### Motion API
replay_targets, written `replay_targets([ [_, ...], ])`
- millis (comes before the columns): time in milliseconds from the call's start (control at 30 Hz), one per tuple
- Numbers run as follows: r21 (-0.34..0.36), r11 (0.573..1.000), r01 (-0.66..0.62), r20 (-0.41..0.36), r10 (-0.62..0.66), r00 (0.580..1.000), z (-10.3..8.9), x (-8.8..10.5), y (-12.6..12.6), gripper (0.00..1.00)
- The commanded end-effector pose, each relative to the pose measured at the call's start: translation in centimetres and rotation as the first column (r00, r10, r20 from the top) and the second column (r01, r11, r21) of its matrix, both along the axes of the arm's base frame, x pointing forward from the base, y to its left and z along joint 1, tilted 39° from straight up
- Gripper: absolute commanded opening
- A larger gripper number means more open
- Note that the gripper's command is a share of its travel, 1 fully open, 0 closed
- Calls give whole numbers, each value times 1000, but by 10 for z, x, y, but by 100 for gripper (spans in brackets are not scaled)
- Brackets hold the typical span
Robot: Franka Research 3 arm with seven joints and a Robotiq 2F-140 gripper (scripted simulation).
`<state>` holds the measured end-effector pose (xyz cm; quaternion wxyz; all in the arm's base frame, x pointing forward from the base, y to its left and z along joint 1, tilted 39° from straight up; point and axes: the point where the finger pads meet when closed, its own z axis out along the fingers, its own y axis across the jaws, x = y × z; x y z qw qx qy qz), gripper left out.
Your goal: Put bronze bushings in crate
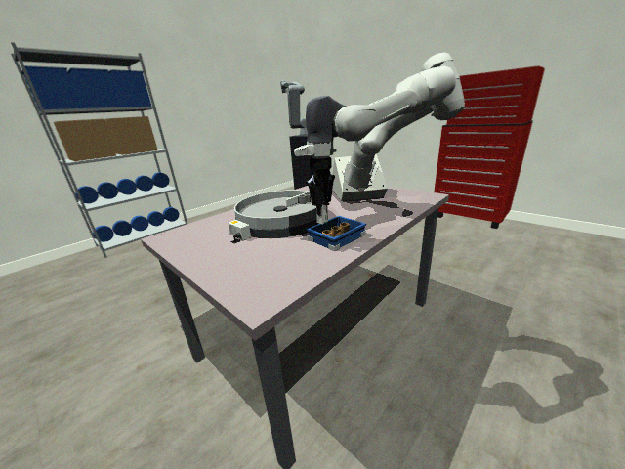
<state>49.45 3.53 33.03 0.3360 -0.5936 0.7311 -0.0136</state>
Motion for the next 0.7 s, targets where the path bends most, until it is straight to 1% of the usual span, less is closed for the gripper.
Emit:
replay_targets([
  [0,11,1000,-7,-22,7,1000,9,-12,0,10],
  [100,11,1000,-7,-22,7,1000,16,-17,-4,10],
  [267,11,1000,-7,-22,7,1000,20,-19,-6,10],
  [667,11,1000,-7,-22,7,1000,21,-20,-6,10],
])
